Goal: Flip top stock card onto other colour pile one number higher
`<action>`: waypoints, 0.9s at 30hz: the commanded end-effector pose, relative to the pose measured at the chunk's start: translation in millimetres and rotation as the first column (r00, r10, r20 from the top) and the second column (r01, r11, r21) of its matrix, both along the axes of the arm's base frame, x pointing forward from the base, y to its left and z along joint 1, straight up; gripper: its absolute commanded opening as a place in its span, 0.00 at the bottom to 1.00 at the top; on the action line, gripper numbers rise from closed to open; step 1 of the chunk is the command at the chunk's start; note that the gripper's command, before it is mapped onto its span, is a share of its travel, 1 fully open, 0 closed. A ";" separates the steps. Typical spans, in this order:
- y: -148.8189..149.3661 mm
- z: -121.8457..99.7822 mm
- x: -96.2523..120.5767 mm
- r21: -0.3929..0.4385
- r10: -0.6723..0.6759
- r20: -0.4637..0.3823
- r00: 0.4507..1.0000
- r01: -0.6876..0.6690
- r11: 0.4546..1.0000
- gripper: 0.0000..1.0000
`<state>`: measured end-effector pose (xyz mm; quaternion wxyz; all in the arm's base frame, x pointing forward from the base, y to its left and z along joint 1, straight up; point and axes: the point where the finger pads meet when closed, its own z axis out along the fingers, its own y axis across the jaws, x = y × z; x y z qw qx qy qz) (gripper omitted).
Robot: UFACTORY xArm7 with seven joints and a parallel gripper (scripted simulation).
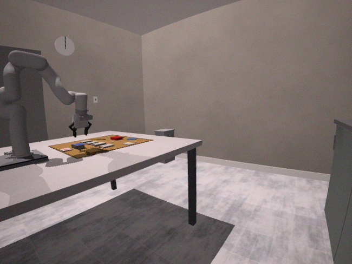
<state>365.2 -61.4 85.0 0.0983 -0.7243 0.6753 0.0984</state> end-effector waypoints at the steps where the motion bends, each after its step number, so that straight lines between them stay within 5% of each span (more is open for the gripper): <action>1: -2.5 -0.2 0.2 0.082 0.005 -0.013 1.000 -0.004 0.997 0.87; 27: -2.4 -14.9 0.8 0.107 0.005 -0.012 1.000 -0.004 0.994 0.87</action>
